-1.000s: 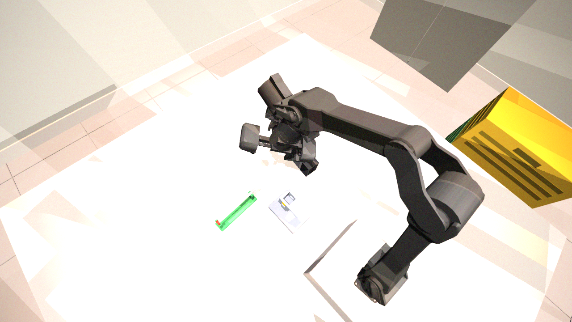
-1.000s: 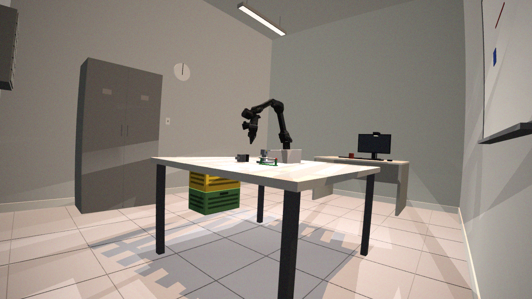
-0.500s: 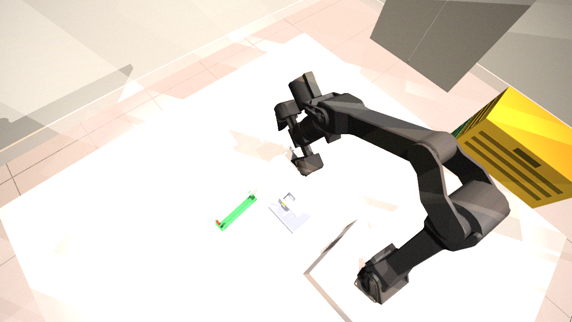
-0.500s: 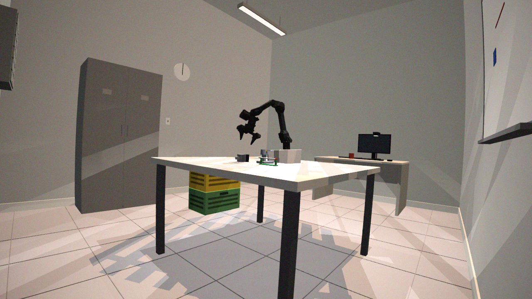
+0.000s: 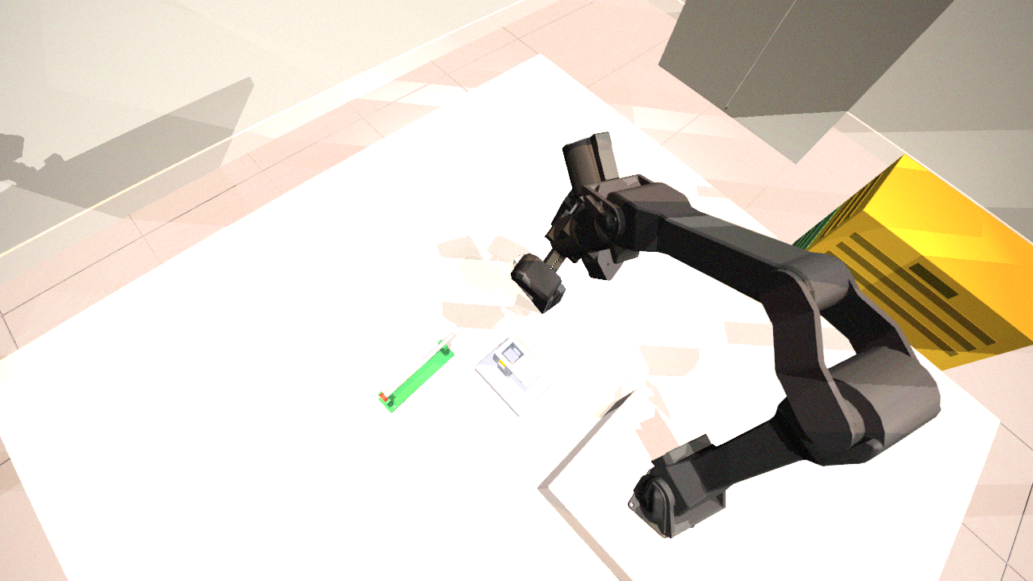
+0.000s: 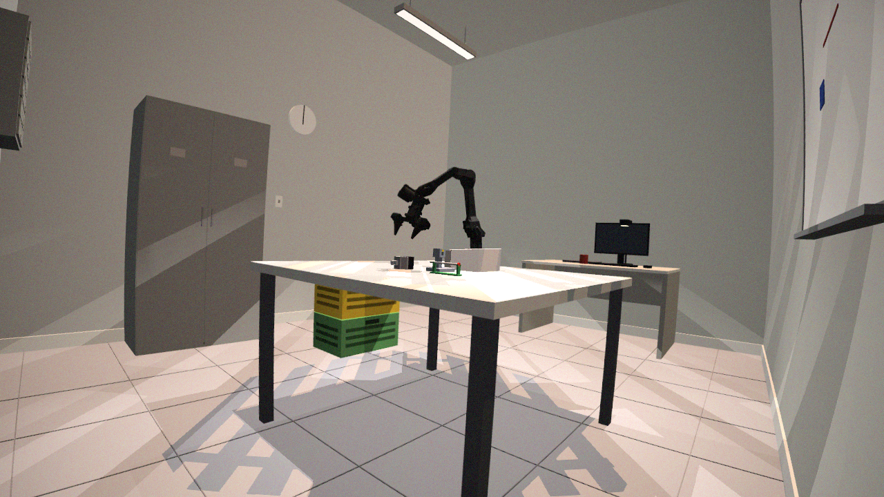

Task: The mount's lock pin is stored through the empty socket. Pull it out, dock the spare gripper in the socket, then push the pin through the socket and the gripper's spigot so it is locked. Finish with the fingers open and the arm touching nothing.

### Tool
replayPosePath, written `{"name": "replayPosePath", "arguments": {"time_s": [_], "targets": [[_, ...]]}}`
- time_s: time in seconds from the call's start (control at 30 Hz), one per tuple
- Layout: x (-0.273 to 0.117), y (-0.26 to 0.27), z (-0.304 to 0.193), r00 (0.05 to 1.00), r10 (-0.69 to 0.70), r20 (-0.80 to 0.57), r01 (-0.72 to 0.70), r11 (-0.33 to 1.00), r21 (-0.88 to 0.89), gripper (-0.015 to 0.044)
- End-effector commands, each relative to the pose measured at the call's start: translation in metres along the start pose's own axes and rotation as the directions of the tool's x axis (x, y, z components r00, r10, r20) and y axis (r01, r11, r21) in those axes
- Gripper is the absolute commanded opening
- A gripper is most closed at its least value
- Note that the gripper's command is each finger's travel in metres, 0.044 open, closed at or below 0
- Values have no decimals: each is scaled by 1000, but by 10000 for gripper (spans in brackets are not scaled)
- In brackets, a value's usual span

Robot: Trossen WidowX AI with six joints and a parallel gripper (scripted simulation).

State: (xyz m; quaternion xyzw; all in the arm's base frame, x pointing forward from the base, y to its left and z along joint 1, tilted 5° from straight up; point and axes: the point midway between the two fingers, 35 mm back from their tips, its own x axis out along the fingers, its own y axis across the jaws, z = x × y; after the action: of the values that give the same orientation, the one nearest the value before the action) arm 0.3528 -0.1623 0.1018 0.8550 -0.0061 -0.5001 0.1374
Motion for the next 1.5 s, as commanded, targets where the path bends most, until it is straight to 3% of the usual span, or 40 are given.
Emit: {"name": "replayPosePath", "arguments": {"time_s": [0.0,0.33,0.67,1.47], "targets": [[-4,10,13,999,34,-25,-23,938,345,440],[-3,9,13,999,34,-25,-23,938,345,440],[55,0,40,999,34,-25,-23,938,345,440],[88,-5,53,999,34,-24,-23,938,345,440]]}}
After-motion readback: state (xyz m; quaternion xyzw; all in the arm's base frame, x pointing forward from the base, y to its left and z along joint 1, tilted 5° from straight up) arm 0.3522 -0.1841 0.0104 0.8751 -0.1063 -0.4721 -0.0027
